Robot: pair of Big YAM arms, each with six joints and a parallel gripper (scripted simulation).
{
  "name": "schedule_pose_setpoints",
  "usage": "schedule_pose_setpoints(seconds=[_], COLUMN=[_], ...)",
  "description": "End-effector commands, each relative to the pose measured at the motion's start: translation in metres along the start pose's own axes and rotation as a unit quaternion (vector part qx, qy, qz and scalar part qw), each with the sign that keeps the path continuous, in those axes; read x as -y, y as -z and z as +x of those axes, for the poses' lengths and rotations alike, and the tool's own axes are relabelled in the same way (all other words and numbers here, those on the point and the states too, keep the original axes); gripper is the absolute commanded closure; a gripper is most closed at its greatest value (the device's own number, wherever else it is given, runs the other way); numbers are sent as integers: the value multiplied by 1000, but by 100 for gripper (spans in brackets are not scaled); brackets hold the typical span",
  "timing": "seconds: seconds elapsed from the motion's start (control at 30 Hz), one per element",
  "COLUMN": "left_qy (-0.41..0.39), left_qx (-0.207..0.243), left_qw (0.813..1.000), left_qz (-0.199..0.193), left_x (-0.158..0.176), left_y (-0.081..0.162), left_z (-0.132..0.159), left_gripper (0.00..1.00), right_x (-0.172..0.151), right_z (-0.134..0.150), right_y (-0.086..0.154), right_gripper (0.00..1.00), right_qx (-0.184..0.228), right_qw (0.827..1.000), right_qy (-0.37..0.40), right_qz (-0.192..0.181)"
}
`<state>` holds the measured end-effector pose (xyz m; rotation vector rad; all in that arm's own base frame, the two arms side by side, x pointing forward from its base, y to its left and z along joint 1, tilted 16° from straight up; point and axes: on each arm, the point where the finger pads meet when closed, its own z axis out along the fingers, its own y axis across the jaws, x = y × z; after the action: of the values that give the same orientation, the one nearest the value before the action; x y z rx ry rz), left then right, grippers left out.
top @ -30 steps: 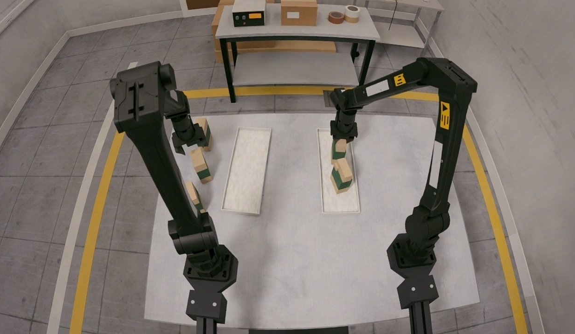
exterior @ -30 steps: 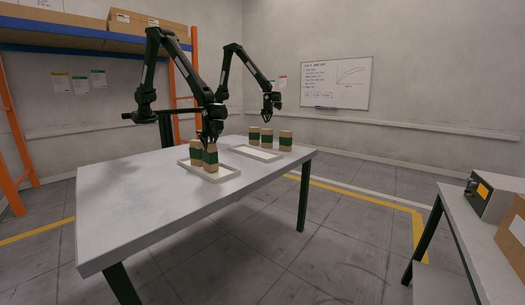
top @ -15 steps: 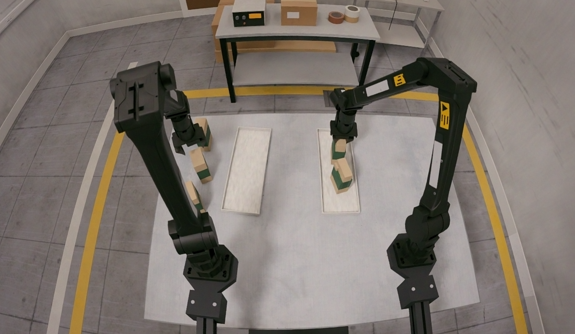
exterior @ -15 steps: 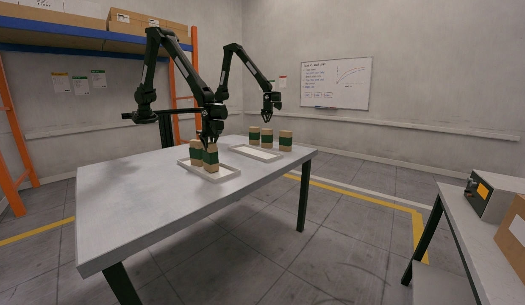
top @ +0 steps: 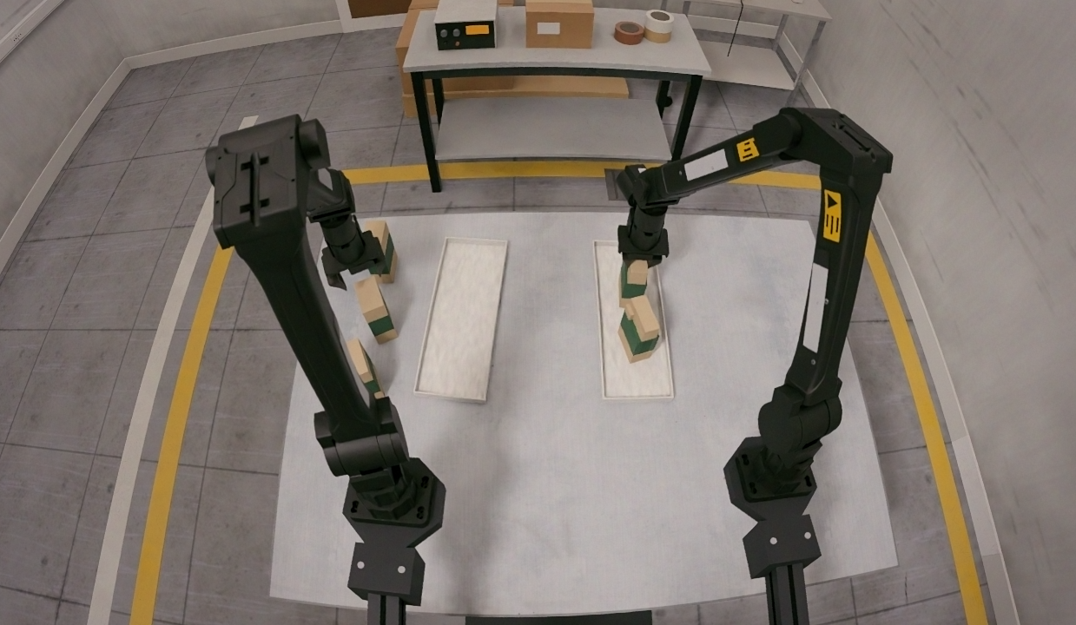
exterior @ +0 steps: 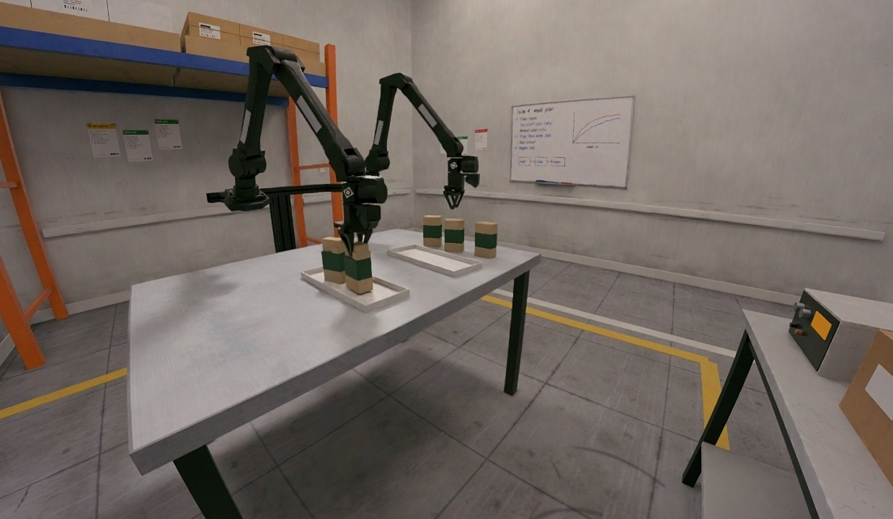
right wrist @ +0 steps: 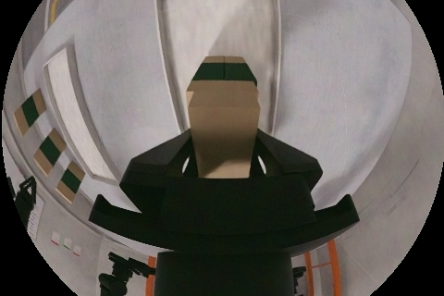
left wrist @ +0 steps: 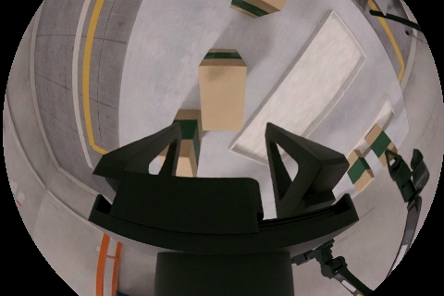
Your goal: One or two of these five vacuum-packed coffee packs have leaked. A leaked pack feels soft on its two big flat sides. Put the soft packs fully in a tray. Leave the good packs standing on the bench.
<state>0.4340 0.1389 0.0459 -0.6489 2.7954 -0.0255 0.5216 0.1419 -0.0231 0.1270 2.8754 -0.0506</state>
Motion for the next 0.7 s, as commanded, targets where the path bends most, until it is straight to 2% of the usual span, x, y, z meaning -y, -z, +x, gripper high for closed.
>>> schedule_pose_setpoints(seconds=[0.0,0.57,0.63,0.67], left_qy=[-1,-1,-1,-1], left_qx=[13,13,13,13], left_qw=[1000,1000,1000,1000], left_qz=[2,2,2,2], left_x=[2,2,2,2], left_y=[7,7,7,7], left_z=[-12,-12,-12,-12], left_gripper=[24,24,24,24], right_x=[-7,-5,-5,-5], right_z=[-29,-27,-27,-30], right_y=[18,4,4,12], right_gripper=[77,77,77,77], right_qx=[29,25,25,30], right_qw=[999,1000,1000,999], right_qy=[-2,-3,-3,-4], right_qz=[-12,-10,-10,-12])
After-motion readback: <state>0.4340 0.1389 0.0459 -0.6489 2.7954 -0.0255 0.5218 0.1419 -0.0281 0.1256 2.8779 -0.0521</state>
